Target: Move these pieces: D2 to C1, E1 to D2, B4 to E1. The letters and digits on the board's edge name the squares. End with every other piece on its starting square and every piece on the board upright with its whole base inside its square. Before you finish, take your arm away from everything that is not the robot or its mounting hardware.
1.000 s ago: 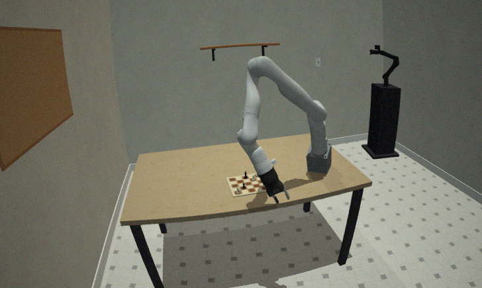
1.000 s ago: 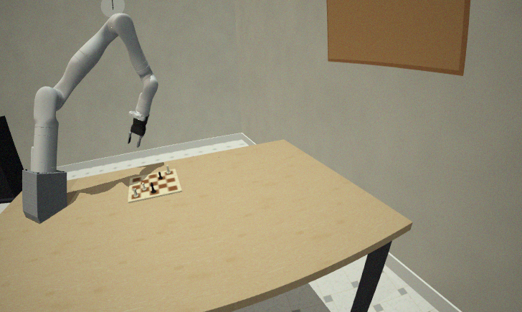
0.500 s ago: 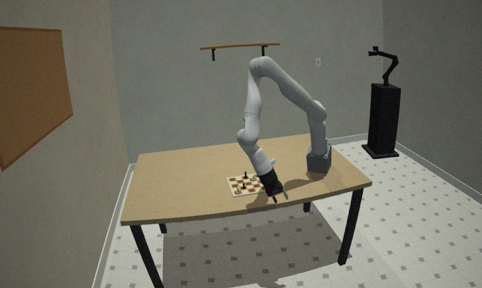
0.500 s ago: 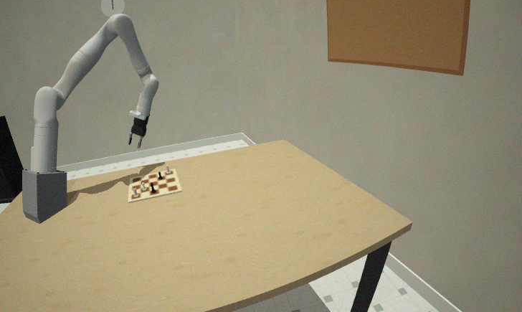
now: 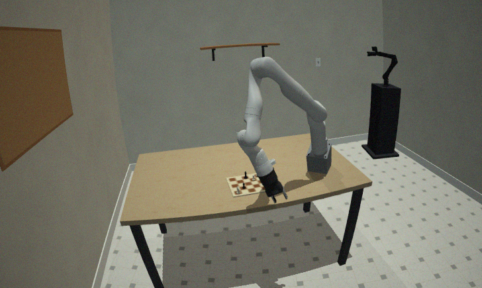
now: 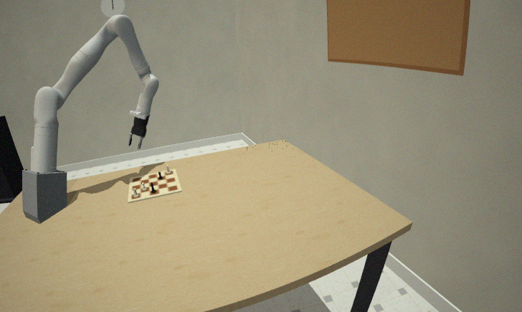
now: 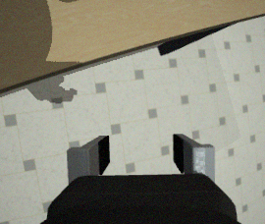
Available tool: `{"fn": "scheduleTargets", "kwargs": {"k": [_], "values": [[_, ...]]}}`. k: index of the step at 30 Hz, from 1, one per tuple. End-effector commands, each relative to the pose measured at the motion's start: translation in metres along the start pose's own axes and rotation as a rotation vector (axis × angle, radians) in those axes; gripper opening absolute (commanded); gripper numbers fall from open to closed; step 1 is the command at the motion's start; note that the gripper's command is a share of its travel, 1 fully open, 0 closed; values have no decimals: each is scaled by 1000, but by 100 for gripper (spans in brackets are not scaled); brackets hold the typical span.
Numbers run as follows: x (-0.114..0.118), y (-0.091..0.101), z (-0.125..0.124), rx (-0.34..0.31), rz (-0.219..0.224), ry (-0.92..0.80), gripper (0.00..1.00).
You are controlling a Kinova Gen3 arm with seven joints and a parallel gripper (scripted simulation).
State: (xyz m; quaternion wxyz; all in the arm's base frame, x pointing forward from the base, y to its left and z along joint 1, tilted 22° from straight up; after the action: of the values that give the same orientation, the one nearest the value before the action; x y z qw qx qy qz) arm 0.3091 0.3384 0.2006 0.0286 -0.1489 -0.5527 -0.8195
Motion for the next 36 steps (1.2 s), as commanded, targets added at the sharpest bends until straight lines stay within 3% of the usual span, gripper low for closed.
{"fn": "scheduleTargets", "kwargs": {"k": [1, 25, 26, 36], "values": [[2, -1, 4, 10, -6, 12, 100], [0, -2, 3, 68, -44, 22, 100], [-2, -3, 3, 98, -61, 27, 100], [-2, -3, 3, 98, -61, 27, 100]]}}
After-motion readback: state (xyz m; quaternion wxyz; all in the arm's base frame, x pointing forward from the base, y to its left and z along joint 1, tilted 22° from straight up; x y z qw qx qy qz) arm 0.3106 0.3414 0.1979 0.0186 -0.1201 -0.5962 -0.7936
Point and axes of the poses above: the point where the finger pads meet when closed, its own y axis back along the fingers, its own x axis across the jaws, z = x × y, the point moved 8 cm from there along y, back along the fingers, and after that the axes turned 4 degrees about -y, right-handed, at the moved point
